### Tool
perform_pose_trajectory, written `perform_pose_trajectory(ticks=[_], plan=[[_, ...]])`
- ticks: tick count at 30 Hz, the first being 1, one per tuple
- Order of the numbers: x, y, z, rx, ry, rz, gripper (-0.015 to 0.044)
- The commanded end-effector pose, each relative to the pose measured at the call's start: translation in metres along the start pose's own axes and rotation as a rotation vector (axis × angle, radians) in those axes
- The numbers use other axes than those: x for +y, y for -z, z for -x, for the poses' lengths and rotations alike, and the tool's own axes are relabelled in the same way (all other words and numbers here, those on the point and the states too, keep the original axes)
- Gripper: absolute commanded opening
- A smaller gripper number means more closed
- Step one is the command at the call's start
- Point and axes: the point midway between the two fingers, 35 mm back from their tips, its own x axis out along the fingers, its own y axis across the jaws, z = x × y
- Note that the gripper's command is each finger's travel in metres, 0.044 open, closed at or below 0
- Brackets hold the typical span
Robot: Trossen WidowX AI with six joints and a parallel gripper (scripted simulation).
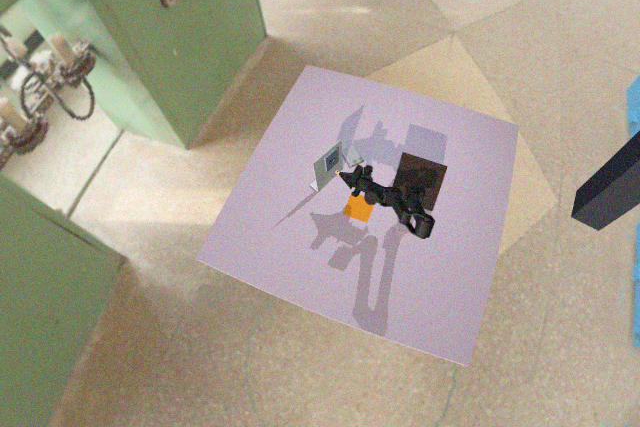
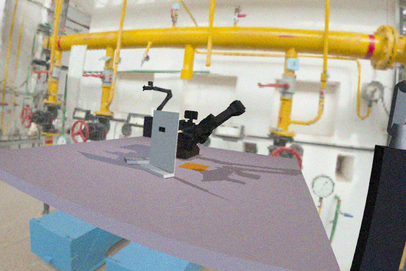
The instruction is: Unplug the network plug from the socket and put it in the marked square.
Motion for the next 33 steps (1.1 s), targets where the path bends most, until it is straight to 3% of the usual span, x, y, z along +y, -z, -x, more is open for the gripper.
perform_pose_trajectory(ticks=[1,33], plan=[[0.000,0.000,0.002,-0.003,-0.002,-0.005,0.0000],[0.045,-0.004,0.017,-0.004,0.000,-0.001,0.0000]])
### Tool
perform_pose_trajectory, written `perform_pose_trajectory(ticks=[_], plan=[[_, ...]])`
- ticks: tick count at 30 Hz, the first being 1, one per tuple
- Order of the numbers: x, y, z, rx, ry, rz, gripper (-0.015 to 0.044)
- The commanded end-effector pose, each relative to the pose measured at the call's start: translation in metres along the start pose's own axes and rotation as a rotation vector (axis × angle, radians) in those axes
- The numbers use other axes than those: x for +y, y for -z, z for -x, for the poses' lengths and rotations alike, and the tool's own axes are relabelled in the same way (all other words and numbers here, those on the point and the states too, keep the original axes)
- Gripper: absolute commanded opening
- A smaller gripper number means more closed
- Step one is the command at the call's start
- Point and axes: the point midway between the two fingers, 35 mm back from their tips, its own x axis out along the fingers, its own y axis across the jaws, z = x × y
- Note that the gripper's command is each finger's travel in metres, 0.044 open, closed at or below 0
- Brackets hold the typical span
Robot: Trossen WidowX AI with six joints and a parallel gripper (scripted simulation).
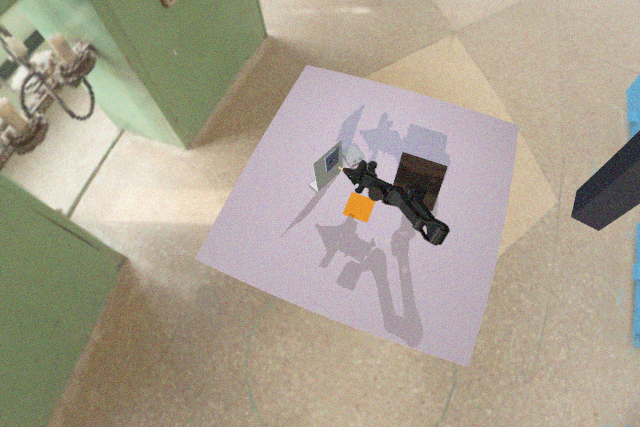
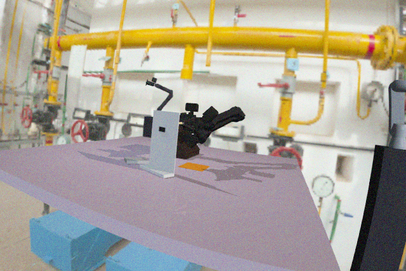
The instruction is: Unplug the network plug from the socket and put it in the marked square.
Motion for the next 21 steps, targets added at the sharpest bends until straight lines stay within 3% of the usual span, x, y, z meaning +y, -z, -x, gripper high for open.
perform_pose_trajectory(ticks=[1,12,21], plan=[[0.011,0.003,0.004,0.011,-0.008,0.006,0.0000],[0.024,0.002,0.014,0.010,-0.004,0.009,0.0000],[-0.011,-0.005,0.011,0.015,0.230,0.157,0.0000]])
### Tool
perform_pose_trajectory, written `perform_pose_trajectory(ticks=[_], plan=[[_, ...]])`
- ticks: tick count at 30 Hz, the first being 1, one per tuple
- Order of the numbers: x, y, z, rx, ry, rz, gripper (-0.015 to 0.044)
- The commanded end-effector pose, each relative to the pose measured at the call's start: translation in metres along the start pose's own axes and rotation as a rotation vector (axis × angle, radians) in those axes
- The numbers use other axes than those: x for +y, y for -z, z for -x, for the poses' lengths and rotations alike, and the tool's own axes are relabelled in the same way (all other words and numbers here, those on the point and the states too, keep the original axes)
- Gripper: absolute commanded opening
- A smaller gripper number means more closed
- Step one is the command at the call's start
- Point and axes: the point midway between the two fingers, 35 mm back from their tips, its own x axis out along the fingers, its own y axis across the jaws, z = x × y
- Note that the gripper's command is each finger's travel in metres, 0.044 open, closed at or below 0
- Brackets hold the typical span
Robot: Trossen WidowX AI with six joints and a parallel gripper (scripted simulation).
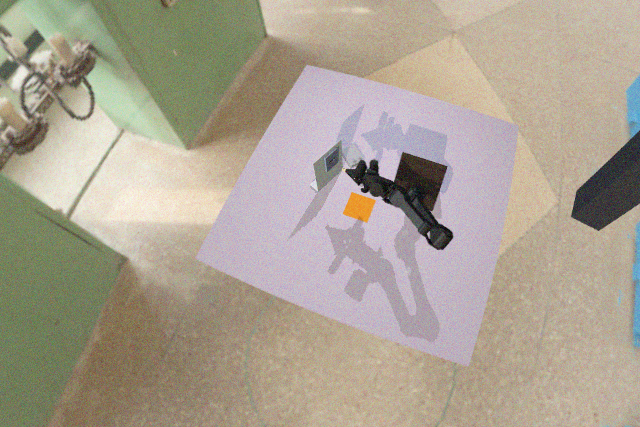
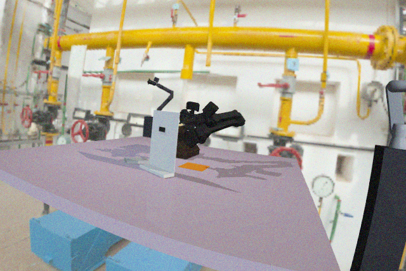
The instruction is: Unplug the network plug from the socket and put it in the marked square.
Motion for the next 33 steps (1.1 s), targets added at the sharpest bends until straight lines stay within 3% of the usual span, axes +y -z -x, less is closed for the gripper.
perform_pose_trajectory(ticks=[1,18,33], plan=[[-0.014,-0.001,-0.003,0.013,0.104,0.064,0.0000],[-0.074,0.006,0.010,0.200,0.509,0.248,0.0000],[-0.101,0.029,0.038,0.489,0.712,0.279,0.0000]])
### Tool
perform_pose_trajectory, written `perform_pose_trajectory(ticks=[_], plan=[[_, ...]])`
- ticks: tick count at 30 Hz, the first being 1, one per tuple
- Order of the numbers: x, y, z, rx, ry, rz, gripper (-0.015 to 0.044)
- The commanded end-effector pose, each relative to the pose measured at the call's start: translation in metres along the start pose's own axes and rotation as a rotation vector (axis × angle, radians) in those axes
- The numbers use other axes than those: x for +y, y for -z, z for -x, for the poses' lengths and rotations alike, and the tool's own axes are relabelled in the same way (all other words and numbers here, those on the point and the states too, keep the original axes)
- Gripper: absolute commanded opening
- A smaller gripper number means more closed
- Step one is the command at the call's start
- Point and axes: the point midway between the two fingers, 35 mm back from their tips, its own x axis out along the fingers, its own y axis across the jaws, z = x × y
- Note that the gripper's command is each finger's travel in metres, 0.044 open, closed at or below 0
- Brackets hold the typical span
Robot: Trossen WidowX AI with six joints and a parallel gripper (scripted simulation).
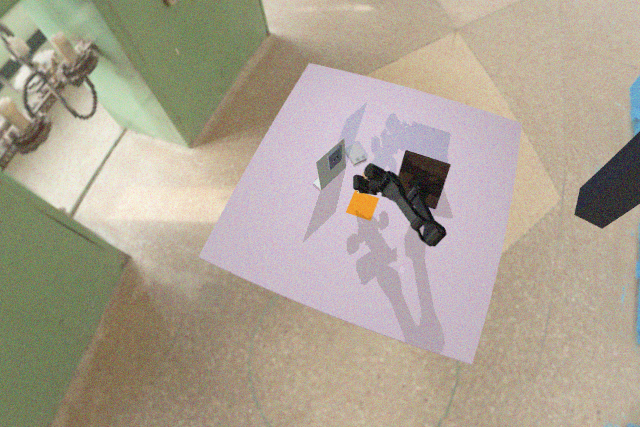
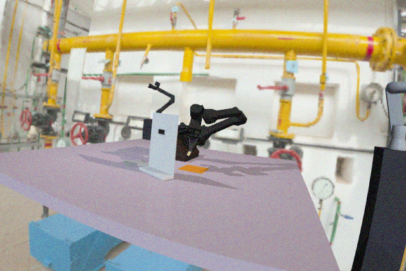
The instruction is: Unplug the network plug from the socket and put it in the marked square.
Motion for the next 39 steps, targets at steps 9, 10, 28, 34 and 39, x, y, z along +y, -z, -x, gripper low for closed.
perform_pose_trajectory(ticks=[9,10,28,34,39], plan=[[-0.004,0.024,0.004,0.180,0.029,0.038,0.0000],[-0.004,0.024,0.004,0.180,0.029,0.038,0.0000],[-0.013,0.022,-0.010,0.174,0.042,0.042,0.0000],[-0.016,0.022,-0.014,0.172,0.044,0.043,0.0000],[-0.019,0.022,-0.018,0.171,0.045,0.044,0.0000]])
